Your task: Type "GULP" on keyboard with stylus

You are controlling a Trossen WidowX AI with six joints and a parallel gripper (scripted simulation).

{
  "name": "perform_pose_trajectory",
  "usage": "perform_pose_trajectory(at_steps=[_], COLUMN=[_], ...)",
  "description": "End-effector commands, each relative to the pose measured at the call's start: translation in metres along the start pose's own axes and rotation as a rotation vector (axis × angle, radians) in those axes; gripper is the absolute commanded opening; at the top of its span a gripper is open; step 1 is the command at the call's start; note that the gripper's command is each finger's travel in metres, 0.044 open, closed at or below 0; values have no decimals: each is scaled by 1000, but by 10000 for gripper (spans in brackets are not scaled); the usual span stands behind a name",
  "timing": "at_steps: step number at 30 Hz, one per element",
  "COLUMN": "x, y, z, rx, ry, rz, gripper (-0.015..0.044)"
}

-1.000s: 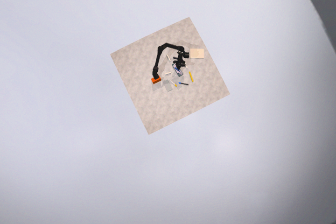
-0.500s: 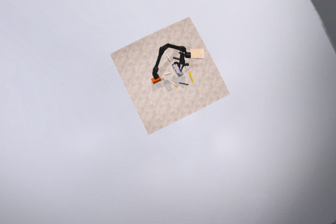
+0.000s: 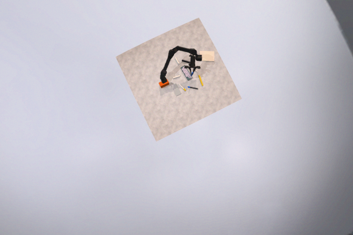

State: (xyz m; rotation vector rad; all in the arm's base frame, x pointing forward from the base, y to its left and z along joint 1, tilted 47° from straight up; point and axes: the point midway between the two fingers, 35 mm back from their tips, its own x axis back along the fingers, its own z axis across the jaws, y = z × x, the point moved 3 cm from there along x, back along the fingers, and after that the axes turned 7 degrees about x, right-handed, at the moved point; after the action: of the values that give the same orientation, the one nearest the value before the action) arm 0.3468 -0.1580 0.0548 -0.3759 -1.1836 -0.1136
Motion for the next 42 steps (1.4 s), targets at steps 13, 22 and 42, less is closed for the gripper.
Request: perform_pose_trajectory(at_steps=[13, 22, 42], x=[-16, -19, -19], y=[28, 33, 35], z=[-4, -7, -7], rx=[20, 20, 20], ry=[-9, -10, -10], rz=[6, 5, 5], gripper=[0, 81, 81])
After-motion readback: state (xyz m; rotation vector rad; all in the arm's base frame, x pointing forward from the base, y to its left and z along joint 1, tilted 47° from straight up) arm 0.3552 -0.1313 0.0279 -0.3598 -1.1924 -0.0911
